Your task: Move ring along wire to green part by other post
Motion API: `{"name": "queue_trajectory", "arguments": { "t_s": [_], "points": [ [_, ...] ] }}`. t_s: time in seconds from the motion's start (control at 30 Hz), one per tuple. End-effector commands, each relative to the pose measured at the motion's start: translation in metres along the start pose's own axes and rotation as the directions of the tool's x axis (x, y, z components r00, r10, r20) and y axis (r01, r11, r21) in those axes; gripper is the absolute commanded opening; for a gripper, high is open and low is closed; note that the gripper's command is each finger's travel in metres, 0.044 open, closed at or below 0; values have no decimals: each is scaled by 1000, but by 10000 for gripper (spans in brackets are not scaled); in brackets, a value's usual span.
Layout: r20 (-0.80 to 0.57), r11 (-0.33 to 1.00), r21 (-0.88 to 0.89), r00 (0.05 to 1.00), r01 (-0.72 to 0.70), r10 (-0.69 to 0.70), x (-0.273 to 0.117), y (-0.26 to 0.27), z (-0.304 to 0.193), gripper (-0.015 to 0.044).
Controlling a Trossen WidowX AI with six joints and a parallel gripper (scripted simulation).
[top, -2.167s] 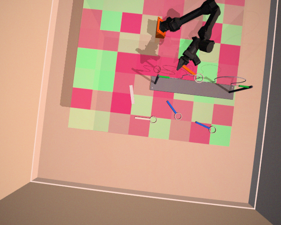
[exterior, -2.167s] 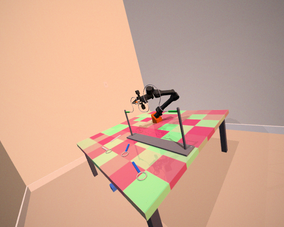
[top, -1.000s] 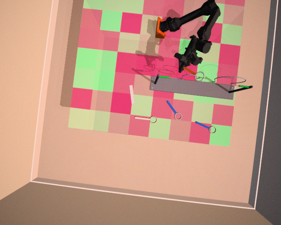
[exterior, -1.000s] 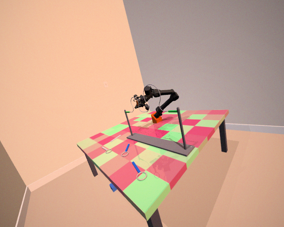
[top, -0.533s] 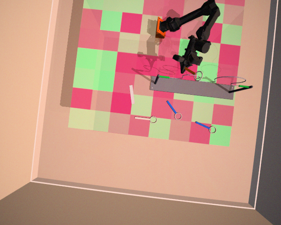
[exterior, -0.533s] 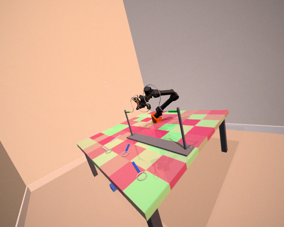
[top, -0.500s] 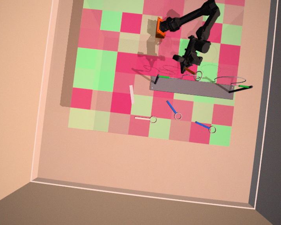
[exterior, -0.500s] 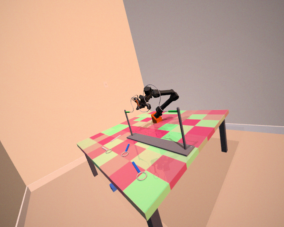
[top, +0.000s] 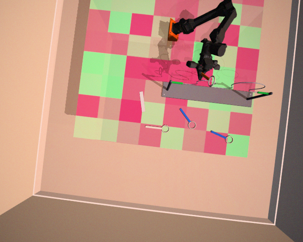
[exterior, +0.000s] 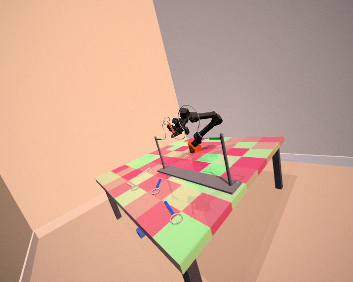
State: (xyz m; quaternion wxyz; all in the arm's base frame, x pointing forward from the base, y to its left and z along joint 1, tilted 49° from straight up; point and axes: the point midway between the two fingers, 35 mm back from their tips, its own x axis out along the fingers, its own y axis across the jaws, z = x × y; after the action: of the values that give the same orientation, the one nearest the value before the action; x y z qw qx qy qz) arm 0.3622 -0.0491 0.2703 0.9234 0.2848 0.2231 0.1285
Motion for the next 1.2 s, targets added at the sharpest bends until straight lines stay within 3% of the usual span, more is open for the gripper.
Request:
{"name": "queue_trajectory", "arguments": {
  "t_s": [0.0,0.57,1.17],
  "points": [
    [7,997,66,999,-36,36,0,4,-1,-150],
    [80,915,348,979,-205,189,1,27,3,-150],
    [200,713,595,928,-370,314,-3,47,15,-150]
  ]
}}
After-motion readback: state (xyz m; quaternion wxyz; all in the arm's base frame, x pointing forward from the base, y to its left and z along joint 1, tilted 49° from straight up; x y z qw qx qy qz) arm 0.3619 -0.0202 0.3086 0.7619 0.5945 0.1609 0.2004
